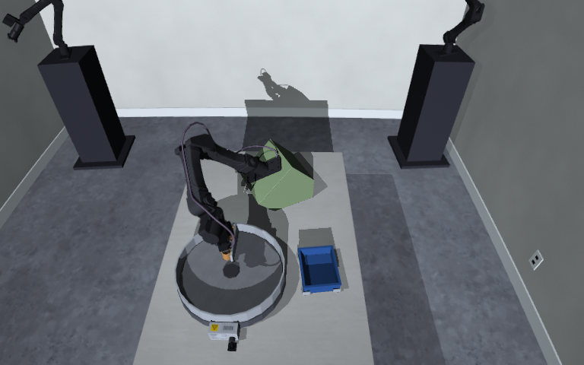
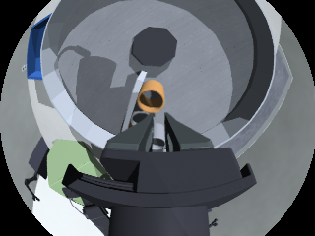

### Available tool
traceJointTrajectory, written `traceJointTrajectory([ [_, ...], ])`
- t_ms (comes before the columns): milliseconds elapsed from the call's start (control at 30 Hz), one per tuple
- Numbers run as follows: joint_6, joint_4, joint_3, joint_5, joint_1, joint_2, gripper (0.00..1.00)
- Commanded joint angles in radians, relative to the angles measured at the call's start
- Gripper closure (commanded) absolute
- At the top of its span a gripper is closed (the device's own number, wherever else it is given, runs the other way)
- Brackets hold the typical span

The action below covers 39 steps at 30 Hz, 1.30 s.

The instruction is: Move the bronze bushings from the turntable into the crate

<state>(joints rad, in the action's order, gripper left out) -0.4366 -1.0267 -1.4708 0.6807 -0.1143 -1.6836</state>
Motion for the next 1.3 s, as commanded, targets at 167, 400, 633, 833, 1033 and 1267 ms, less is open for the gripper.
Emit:
traceJointTrajectory([
  [167, -0.011, -0.019, -0.042, -0.006, -0.025, 0.038, 0.85],
  [400, -0.011, -0.02, -0.042, -0.006, -0.025, 0.038, 0.85],
  [633, -0.011, -0.02, -0.042, -0.006, -0.025, 0.038, 0.85],
  [833, -0.011, -0.02, -0.042, -0.006, -0.025, 0.038, 0.85],
  [1033, -0.019, -0.024, -0.055, -0.009, -0.023, 0.025, 0.85],
  [1267, -0.017, -0.029, -0.067, -0.01, -0.022, 0.004, 0.85],
])
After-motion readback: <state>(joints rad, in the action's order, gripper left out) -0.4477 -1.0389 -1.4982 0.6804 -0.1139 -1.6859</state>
